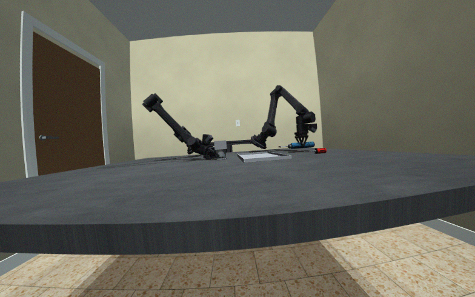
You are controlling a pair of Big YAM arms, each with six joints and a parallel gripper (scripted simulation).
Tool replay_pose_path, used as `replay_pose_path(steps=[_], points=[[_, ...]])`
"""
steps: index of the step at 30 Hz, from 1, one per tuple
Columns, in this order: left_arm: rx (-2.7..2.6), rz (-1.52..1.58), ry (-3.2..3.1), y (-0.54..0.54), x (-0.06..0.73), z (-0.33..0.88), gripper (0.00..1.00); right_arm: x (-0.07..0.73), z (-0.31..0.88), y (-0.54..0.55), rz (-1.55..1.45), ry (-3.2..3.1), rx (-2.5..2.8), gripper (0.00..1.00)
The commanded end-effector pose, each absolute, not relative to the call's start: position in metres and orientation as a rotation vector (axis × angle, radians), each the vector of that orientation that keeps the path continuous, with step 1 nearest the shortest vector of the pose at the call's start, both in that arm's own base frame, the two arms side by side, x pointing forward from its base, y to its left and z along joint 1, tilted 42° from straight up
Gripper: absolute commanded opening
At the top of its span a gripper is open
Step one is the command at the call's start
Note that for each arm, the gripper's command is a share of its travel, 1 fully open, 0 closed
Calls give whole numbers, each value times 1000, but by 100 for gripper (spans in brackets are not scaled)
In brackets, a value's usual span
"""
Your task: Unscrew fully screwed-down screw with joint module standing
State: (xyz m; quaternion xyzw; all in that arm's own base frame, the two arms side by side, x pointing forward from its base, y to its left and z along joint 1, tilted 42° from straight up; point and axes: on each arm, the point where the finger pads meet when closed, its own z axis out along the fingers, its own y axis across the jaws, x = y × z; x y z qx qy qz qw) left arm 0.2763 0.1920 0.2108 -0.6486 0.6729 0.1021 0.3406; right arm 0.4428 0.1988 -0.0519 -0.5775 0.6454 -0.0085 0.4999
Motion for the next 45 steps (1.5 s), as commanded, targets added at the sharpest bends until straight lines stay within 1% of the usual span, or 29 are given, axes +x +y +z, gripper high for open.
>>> replay_pose_path(steps=[1, 15, 16, 27, 32, 44, 45], points=[[-1678, 264, 1741, 197, 279, 214, 42, 445, -47, 202, -21, 1548, -1390, 59], [-1672, 253, 1733, 197, 283, 220, 42, 445, -47, 202, -21, 1548, -1390, 59], [-1684, 272, 1755, 199, 279, 204, 42, 445, -47, 202, -21, 1548, -1390, 59], [-1684, 272, 1755, 205, 282, 197, 42, 445, -47, 202, -21, 1548, -1390, 59], [-1672, 254, 1733, 203, 286, 212, 42, 445, -47, 202, -21, 1548, -1390, 59], [-1684, 271, 1753, 210, 284, 192, 42, 445, -47, 202, -21, 1548, -1390, 59], [-1672, 254, 1733, 208, 289, 205, 42, 445, -47, 202, -21, 1548, -1390, 59]])
